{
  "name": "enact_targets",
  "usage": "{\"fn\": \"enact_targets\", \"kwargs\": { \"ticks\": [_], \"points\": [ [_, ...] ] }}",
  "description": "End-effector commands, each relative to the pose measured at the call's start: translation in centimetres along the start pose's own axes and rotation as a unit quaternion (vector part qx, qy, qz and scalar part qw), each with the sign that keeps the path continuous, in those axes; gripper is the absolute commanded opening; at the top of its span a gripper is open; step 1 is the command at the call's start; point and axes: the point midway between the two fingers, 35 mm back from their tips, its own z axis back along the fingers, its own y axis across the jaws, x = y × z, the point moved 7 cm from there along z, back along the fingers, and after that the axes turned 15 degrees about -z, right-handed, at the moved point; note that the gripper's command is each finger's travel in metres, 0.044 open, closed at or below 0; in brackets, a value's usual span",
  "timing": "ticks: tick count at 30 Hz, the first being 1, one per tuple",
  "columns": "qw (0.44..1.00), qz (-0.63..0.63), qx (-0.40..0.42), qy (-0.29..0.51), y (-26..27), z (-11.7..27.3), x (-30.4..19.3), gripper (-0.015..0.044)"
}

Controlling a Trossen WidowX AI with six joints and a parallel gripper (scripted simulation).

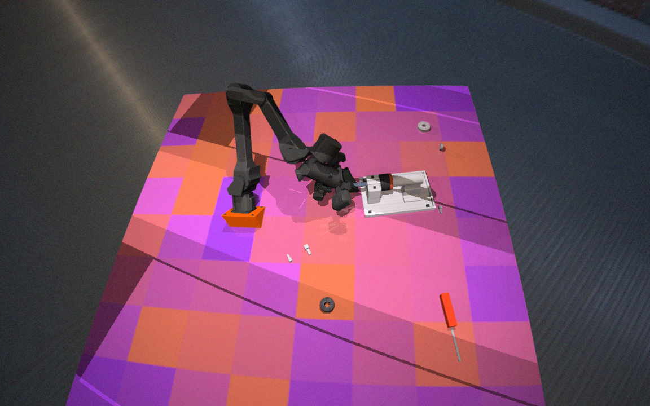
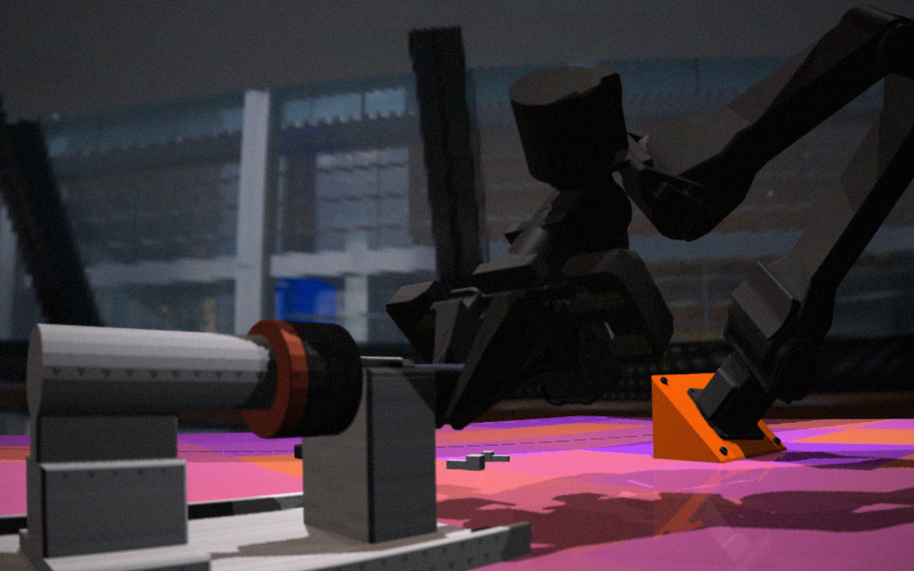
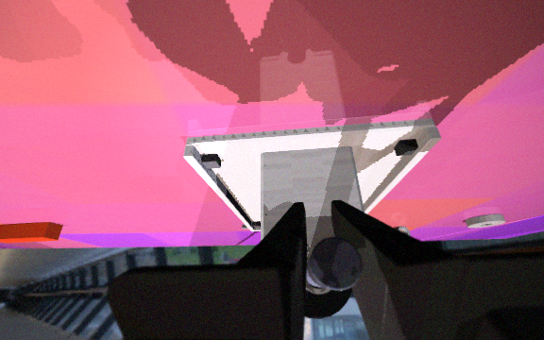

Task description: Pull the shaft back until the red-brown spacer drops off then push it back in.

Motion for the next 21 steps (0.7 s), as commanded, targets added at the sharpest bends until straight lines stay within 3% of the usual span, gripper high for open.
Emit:
{"fn": "enact_targets", "kwargs": {
  "ticks": [1,21],
  "points": [
    [1.000,0.002,-0.001,-0.001,0.01,0.04,0.06,0.0000],
    [1.000,0.002,-0.001,-0.001,0.04,0.17,0.19,0.0000]
  ]
}}
